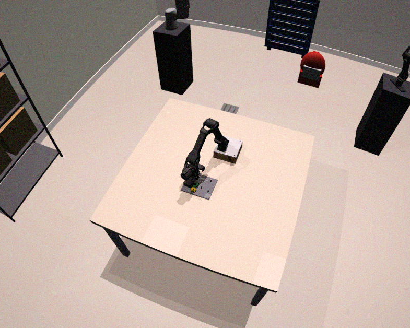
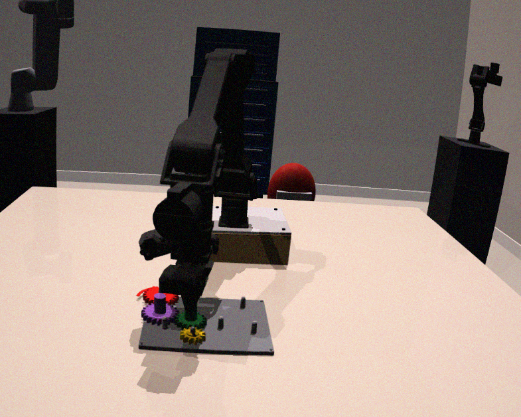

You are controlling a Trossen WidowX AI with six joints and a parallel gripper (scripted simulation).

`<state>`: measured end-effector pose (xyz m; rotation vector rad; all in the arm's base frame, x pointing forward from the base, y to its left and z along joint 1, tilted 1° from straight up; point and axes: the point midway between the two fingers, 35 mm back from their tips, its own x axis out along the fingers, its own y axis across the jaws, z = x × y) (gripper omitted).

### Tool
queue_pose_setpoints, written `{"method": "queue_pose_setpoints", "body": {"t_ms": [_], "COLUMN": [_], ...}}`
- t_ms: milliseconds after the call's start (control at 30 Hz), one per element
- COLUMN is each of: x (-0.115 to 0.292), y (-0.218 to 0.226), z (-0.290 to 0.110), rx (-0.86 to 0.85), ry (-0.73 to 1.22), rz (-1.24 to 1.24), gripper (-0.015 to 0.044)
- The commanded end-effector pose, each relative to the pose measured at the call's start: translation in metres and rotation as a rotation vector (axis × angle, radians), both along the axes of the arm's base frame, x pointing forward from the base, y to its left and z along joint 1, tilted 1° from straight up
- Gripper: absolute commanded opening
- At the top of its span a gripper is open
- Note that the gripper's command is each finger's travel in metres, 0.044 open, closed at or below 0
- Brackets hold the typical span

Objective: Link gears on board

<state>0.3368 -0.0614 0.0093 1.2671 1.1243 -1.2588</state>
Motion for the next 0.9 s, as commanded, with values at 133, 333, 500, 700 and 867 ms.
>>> {"method": "queue_pose_setpoints", "body": {"t_ms": [133,333,500,700,867], "x": [0.0,-0.001,-0.002,-0.006,-0.006], "y": [0.001,0.002,0.002,0.003,0.003], "z": [0.013,0.049,0.065,0.091,0.091], "rx": [-0.002,-0.002,-0.002,-0.002,-0.002], "ry": [0.003,0.003,0.002,0.002,0.002], "rz": [0.076,0.086,0.076,0.076,0.076], "gripper": [0.014,0.014,0.0219,0.0376,0.044]}}
